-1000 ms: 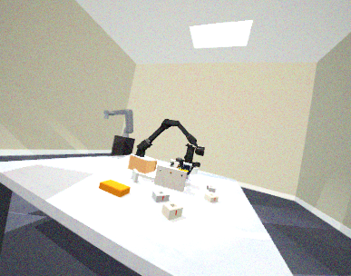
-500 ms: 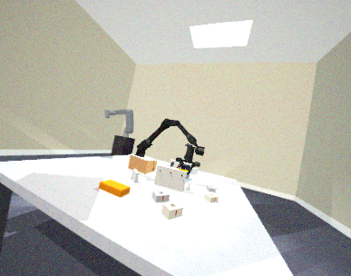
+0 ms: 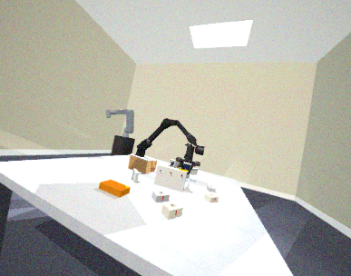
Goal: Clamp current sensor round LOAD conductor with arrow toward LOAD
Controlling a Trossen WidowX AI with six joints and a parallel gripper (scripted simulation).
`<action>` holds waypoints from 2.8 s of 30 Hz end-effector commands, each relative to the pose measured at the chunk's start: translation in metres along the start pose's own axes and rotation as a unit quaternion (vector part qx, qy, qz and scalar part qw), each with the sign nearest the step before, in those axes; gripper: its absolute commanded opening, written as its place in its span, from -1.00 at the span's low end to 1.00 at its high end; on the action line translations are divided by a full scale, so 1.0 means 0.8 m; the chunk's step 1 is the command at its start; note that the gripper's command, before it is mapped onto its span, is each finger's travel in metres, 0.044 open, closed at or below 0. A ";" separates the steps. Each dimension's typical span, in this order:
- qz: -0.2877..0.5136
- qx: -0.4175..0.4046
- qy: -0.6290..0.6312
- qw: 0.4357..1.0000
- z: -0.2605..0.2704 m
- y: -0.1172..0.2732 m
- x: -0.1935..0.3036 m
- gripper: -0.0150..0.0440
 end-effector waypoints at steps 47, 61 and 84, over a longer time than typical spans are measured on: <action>0.001 0.002 -0.002 1.000 0.001 0.006 0.000 -0.49; 0.000 0.000 0.000 1.000 0.000 0.001 0.000 -0.49; 0.000 0.001 0.000 1.000 0.000 0.001 0.000 0.39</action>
Point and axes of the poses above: the point midway between the two fingers, 35 mm back from their tips, its own y axis back along the fingers, its own z axis across the jaws, x = y × z, the point moved 8 cm from there along y, back along the fingers, and after that the axes turned 10 degrees about y, right-handed, at the moved point
